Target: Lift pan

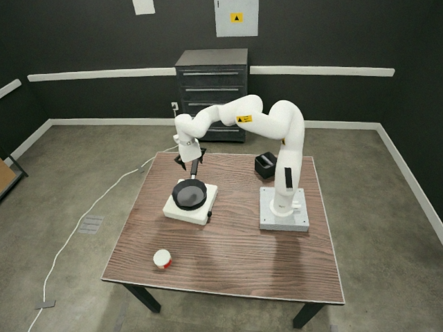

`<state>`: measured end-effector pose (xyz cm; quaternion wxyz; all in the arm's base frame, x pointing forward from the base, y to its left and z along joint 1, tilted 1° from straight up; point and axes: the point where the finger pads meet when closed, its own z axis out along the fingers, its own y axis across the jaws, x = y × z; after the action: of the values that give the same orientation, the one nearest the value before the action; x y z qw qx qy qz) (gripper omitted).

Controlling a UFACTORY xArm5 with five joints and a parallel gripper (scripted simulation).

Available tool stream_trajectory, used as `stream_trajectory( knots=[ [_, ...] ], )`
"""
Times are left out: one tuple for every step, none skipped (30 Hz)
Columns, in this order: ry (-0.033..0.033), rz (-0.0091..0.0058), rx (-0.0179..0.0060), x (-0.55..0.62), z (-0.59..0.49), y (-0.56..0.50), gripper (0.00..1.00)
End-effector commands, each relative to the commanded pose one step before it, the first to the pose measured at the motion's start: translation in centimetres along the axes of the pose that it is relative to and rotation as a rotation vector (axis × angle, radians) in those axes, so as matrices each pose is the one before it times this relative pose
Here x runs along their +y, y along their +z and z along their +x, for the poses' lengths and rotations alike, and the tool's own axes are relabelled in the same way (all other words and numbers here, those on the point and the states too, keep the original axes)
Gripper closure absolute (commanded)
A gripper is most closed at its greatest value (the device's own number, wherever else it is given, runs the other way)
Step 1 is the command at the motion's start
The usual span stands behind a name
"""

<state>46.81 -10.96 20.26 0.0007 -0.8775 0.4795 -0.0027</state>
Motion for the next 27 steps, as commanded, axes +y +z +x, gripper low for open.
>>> stream_trajectory(
  knots=[
    [0.16755, 0.00176, 0.00191, 0.277, 2.324, 0.844, 0.0],
    [0.03298, 0.00014, 0.00019, 0.037, 0.449, 0.212, 0.0],
    [0.03296, 0.00015, 0.00019, 0.028, 0.451, 0.215, 0.0],
    [0.03296, 0.00015, 0.00019, 0.019, 0.452, 0.217, 0.0],
    [0.0, 0.0, 0.0, 0.0, 0.0, 0.0, 0.0],
    [0.0, 0.0, 0.0, 0.0, 0.0, 0.0, 0.0],
    [0.05263, 0.00025, 0.00029, 0.018, 0.723, 0.353, 0.0],
    [0.04682, 0.00023, 0.00025, -0.006, 0.645, 0.32, 0.0],
    [0.04104, 0.00021, 0.00022, -0.022, 0.566, 0.285, 0.0],
    [0.02615, 0.00014, 0.00014, -0.024, 0.361, 0.184, 0.0],
    [0.03017, 0.00016, 0.00015, -0.034, 0.416, 0.214, 0.0],
    [0.02615, 0.00014, 0.00013, -0.037, 0.361, 0.187, 0.0],
    [0.02104, 0.00011, 0.00011, -0.035, 0.29, 0.152, 0.0],
    [0.01628, 0.00009, 0.00008, -0.03, 0.224, 0.118, 0.0],
    [0.01196, 0.00007, 0.00006, -0.024, 0.165, 0.087, 0.0],
    [0.00818, 0.00005, 0.00004, -0.017, 0.112, 0.06, 0.0],
    [0.00501, 0.00003, 0.00002, -0.011, 0.069, 0.037, 0.0],
    [0.00255, 0.00001, 0.00001, -0.006, 0.035, 0.019, 0.0],
    [0.00091, 0.00001, 0.0, -0.002, 0.012, 0.007, 0.0],
    [0.00013, 0.0, 0.0, 0.0, 0.002, 0.001, 0.0],
    [0.0, 0.0, 0.0, 0.0, 0.0, 0.0, 0.0],
    [0.0, 0.0, 0.0, 0.0, 0.0, 0.0, 0.0],
    [0.0, 0.0, 0.0, 0.0, 0.0, 0.0, 0.0],
    [0.0, 0.0, 0.0, 0.0, 0.0, 0.0, 0.0],
    [0.00017, -0.00001, 0.0, -0.003, 0.0, 0.064, 0.0],
    [0.00101, -0.00005, -0.00002, -0.018, -0.002, 0.376, 0.0],
    [0.0022, -0.00011, -0.00005, -0.029, -0.008, 0.821, 0.0]
  ],
)
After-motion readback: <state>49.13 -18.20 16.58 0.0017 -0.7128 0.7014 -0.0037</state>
